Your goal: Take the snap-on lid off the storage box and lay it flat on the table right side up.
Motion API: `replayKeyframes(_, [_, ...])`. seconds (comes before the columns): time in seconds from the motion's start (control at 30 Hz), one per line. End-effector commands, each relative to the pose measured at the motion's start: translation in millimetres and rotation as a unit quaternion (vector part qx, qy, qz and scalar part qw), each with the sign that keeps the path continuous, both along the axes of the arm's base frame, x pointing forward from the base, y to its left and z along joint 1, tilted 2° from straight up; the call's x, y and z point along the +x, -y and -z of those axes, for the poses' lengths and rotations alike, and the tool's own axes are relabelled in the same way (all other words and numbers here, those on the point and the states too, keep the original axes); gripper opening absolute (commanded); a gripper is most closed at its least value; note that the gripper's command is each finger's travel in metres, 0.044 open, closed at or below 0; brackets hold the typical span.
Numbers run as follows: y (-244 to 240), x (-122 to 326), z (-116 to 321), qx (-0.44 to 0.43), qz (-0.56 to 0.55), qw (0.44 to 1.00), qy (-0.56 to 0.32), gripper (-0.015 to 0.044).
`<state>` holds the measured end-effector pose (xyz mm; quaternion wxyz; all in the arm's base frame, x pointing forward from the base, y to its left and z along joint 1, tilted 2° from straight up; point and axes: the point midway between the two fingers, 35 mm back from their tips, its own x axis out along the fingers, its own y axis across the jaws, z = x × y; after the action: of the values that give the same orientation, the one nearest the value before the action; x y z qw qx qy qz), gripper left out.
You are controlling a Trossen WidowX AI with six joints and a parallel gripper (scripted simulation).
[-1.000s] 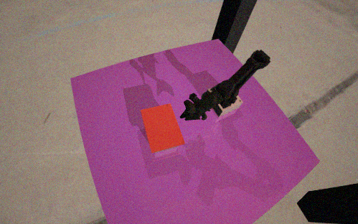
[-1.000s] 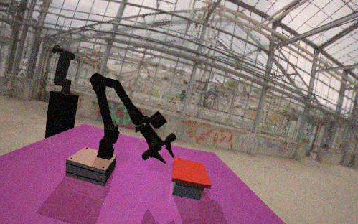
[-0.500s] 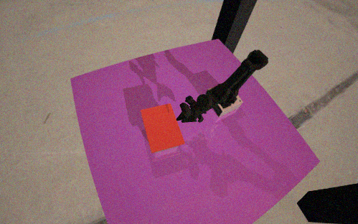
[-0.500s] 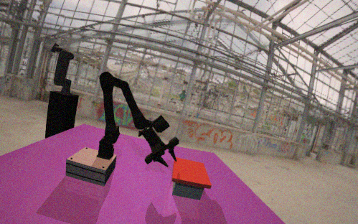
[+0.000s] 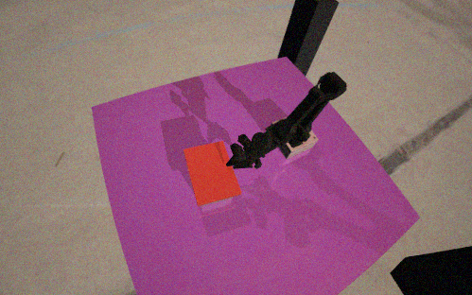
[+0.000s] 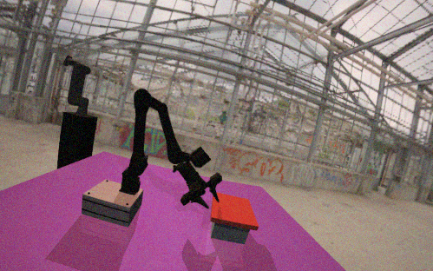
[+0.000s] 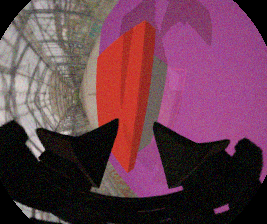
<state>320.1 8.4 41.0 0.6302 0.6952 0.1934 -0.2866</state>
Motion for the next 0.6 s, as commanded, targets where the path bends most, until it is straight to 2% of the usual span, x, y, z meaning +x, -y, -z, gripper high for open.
replayKeyframes(0.0, [-0.1, 4.1, 0.8, 0.0, -0.003, 1.0, 0.003, 0.0209])
replayKeyframes(0.03, [-0.1, 4.1, 0.8, 0.0, -0.003, 1.0, 0.003, 0.0183])
replayKeyframes(0.47, [-0.1, 4.1, 0.8, 0.0, -0.003, 1.0, 0.003, 0.0096])
replayKeyframes(0.57, [-0.1, 4.1, 0.8, 0.0, -0.003, 1.0, 0.003, 0.0017])
